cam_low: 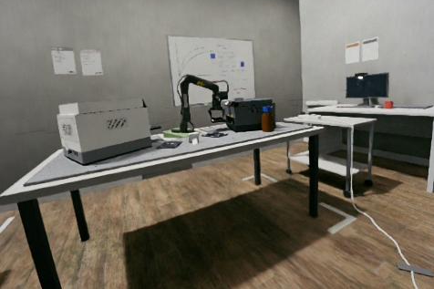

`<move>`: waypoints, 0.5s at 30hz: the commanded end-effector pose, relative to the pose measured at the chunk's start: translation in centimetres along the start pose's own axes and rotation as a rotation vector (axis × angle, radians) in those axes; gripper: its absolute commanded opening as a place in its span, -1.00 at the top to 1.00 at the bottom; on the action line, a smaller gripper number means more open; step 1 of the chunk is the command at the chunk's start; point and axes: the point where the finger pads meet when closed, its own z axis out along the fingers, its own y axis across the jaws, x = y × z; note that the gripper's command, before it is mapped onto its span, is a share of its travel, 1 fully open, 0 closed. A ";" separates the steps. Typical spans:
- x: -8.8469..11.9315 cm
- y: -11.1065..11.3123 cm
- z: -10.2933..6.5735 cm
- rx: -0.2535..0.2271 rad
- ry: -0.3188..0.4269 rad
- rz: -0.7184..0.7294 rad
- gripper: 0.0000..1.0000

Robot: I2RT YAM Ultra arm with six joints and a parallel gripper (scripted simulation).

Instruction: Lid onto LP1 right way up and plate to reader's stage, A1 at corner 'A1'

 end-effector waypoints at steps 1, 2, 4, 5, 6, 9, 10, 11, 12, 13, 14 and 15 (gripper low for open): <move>-0.3 -0.4 -0.1 -0.015 -0.007 -0.004 -1.00; -0.3 -0.2 -0.1 -0.021 -0.006 -0.002 -1.00; -0.3 0.4 -0.5 -0.040 -0.005 0.000 -1.00; -0.3 0.2 -0.5 -0.034 -0.005 0.000 -1.00; -0.1 0.0 -0.1 -0.012 -0.001 -0.001 -1.00; -0.4 -0.1 -0.5 -0.023 -0.009 -0.001 -1.00; -0.4 -0.1 -0.5 -0.023 -0.009 -0.001 -1.00; -0.4 -0.1 -0.5 -0.023 -0.009 -0.001 -1.00; -0.4 -0.1 -0.5 -0.023 -0.009 -0.001 -1.00; -0.1 0.0 -0.1 -0.012 -0.001 -0.001 -0.99; -0.1 0.0 -0.1 -0.012 -0.001 -0.001 -0.97; -0.1 0.0 -0.1 -0.012 -0.001 -0.001 -0.96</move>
